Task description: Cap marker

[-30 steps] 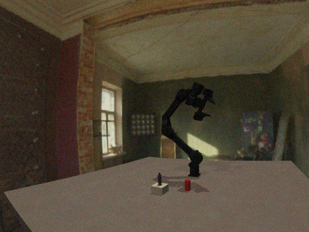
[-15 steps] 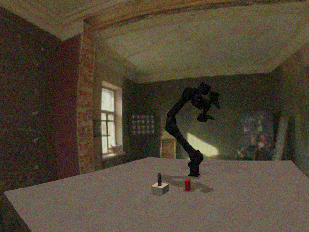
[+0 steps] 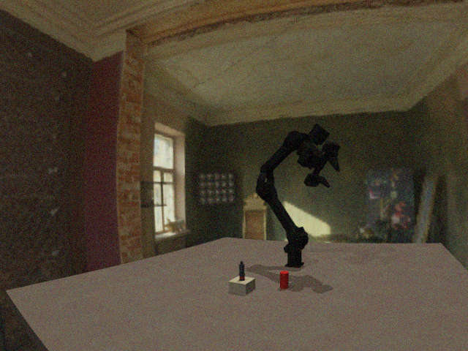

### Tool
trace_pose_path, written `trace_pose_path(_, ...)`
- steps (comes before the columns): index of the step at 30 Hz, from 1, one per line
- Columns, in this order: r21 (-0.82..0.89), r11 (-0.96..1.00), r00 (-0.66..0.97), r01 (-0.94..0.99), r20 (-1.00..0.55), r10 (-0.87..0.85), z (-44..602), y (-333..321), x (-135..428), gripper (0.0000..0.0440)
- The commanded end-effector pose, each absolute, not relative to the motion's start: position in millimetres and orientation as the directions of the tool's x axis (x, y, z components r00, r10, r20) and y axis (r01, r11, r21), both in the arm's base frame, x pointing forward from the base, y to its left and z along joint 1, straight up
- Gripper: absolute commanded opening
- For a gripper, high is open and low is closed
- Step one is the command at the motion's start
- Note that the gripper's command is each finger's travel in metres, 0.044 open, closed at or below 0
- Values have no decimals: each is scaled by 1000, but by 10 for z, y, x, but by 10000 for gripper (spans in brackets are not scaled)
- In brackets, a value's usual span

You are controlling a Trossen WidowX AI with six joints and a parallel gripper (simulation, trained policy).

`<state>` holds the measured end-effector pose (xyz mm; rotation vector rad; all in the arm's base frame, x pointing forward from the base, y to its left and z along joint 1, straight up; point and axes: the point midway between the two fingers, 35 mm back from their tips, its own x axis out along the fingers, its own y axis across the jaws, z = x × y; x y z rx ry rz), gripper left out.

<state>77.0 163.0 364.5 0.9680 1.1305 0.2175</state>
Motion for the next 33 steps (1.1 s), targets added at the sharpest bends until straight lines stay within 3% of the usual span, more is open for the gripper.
trace_pose_path(1, 721, 602, 445, 342, -689, 572, 3593, 1683, 795, 326)
trace_pose_path(33, 539, 596, 364, 595, -842, 399, 3212, 1965, 1128, 330)
